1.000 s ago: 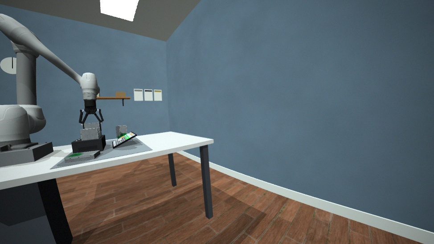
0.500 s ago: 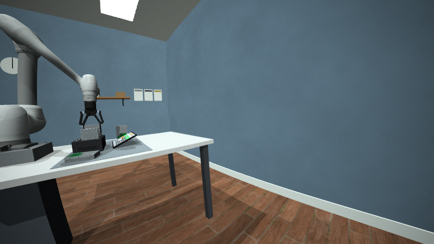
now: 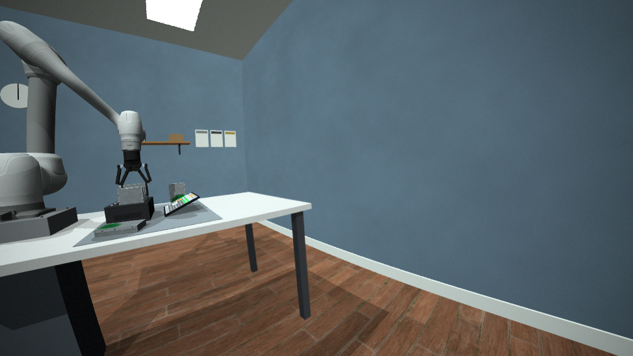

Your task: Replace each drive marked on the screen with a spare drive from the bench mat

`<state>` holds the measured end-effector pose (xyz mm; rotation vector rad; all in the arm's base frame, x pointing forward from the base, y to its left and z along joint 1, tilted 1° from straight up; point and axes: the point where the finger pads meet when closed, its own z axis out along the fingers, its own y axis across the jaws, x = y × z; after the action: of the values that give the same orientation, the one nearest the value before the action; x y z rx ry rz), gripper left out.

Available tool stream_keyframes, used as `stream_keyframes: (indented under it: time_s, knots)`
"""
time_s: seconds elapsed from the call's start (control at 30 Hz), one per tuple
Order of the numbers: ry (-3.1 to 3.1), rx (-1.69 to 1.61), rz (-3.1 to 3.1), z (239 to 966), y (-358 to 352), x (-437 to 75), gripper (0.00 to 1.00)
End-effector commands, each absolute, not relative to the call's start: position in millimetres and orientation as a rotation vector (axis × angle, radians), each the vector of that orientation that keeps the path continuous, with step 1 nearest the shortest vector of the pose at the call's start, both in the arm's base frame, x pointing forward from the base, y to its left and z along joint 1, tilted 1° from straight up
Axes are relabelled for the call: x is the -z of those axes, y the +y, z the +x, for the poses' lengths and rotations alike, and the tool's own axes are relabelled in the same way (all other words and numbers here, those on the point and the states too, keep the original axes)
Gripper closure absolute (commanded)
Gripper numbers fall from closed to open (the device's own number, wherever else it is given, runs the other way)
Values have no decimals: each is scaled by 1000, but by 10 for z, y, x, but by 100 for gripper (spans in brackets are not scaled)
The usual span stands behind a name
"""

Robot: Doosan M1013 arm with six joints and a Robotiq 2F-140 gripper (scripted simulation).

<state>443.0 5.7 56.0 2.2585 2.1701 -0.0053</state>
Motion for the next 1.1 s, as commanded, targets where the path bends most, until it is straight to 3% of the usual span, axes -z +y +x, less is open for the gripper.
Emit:
stream_keyframes:
  time_s: [0.0, 1.07]
  knots:
    - [2170, 4, 2258, 4435, 57, -542, 90]
    - [2170, 4, 2258, 4435, 56, -434, 90]
